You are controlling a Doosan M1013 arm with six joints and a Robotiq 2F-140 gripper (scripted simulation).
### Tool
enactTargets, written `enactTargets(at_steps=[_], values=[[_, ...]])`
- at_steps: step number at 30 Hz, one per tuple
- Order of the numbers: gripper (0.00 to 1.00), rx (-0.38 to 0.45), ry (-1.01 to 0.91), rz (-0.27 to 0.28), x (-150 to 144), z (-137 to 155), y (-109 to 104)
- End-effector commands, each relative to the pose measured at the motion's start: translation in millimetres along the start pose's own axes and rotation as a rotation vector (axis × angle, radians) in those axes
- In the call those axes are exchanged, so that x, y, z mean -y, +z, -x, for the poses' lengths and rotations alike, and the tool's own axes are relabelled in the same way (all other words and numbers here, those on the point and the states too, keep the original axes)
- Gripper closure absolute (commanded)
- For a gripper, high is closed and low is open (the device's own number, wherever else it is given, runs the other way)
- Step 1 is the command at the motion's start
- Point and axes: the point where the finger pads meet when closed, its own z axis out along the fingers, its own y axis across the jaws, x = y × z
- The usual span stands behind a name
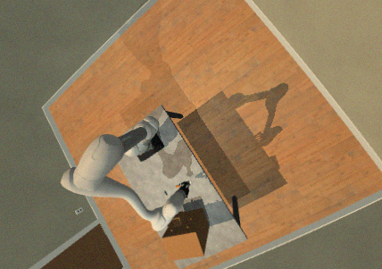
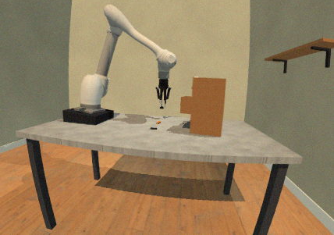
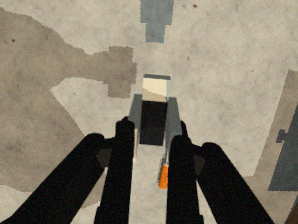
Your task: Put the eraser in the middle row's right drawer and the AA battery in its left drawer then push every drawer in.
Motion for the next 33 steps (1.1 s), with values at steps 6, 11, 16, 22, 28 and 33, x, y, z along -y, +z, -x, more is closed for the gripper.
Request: enactTargets(at_steps=[6,11,16,22,28,33], values=[[0.89,-0.002,0.070,-0.002,-4.2,5.2,-3.7],[0.89,-0.001,0.405,-0.004,-26.0,40.7,-3.1],[0.89,-0.001,0.527,-0.004,-33.2,53.9,-3.0],[0.89,-0.001,0.925,-0.004,-54.6,98.5,-2.8],[0.89,0.000,1.177,-0.004,-66.1,127.6,-2.8],[0.89,0.000,1.379,-0.004,-74.2,151.5,-3.0]])
